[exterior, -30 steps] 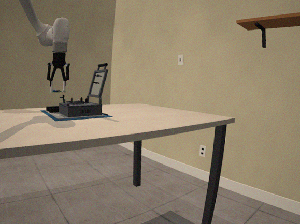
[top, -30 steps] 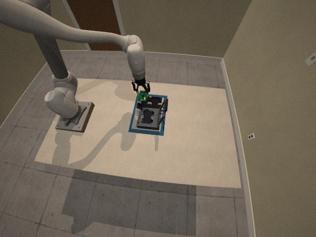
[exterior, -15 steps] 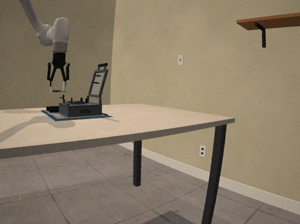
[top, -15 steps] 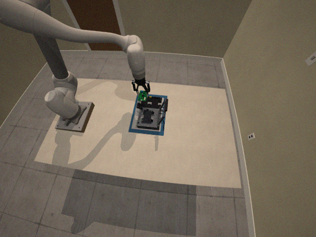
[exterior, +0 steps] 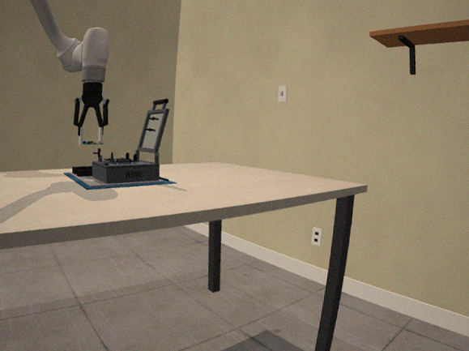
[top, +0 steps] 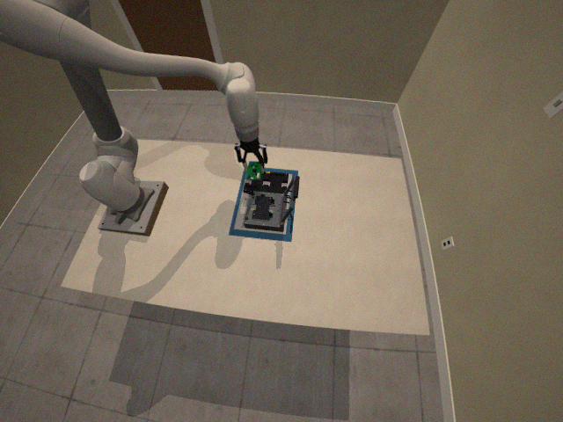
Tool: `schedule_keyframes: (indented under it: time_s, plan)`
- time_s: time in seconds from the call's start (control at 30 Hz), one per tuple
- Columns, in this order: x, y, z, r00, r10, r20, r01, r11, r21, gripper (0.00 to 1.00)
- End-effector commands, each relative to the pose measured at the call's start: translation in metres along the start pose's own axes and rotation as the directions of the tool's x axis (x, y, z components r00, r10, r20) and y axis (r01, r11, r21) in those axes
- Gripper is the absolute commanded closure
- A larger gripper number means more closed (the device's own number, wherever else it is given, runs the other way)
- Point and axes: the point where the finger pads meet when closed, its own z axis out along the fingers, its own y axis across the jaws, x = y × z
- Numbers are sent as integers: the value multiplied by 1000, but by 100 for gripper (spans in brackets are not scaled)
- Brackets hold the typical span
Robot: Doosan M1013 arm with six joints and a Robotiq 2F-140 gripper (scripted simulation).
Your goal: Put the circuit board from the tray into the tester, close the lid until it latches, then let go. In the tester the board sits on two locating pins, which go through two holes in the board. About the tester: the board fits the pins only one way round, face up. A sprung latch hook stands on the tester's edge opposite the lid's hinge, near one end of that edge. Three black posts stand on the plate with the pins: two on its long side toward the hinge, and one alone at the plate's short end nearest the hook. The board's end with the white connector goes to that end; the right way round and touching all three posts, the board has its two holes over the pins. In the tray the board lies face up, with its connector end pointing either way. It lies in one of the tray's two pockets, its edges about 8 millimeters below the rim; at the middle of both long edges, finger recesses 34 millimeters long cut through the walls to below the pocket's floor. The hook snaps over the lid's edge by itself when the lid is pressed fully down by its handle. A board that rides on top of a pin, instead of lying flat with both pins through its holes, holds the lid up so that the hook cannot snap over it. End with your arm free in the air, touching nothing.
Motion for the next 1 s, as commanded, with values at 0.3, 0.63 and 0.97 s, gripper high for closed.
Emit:
schedule_keyframes:
  time_s: [0.3,0.63,0.97]
  plan:
    - [0,0,0,998,-64,0,64,998,0,54]
    - [0,0,0,987,-160,0,160,987,0,54]
    - [0,0,0,965,-263,0,263,965,0,54]
